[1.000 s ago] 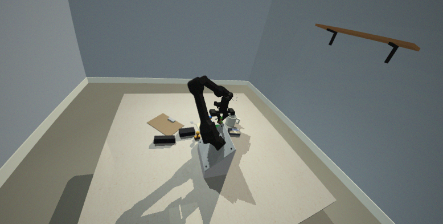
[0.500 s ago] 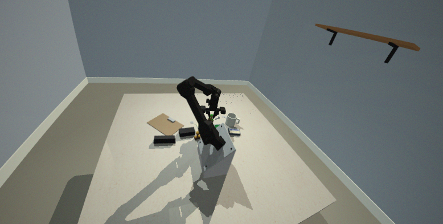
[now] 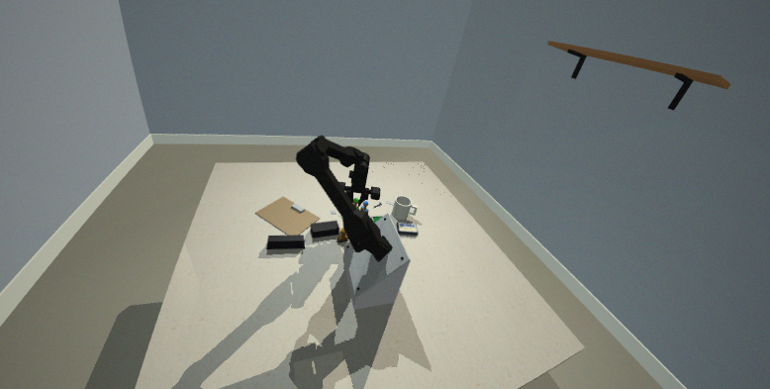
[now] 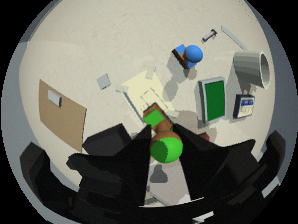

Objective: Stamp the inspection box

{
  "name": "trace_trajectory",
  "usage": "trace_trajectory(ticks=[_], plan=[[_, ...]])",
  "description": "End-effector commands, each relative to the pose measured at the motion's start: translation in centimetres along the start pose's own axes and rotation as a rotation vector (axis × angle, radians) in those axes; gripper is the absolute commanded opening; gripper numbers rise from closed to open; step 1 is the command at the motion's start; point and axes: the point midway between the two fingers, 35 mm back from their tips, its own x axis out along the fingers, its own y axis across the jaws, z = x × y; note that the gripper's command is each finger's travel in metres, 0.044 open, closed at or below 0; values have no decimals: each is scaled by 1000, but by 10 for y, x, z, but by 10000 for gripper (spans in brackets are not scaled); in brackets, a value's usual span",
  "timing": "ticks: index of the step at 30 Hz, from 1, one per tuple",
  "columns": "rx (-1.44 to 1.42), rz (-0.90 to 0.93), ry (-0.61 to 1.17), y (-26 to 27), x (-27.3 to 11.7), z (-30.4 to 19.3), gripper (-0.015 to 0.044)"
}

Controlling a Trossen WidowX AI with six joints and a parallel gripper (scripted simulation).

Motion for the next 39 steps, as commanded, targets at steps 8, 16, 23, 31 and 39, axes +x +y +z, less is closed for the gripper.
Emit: trace_trajectory(ticks=[8,16,23,31,39], plan=[[5,4,-2,2,7,0,0],[4,3,-3,2,12,1,0],[4,3,-3,2,17,1,0],[3,3,-3,2,22,1,0],[2,3,-3,2,27,1,0]])
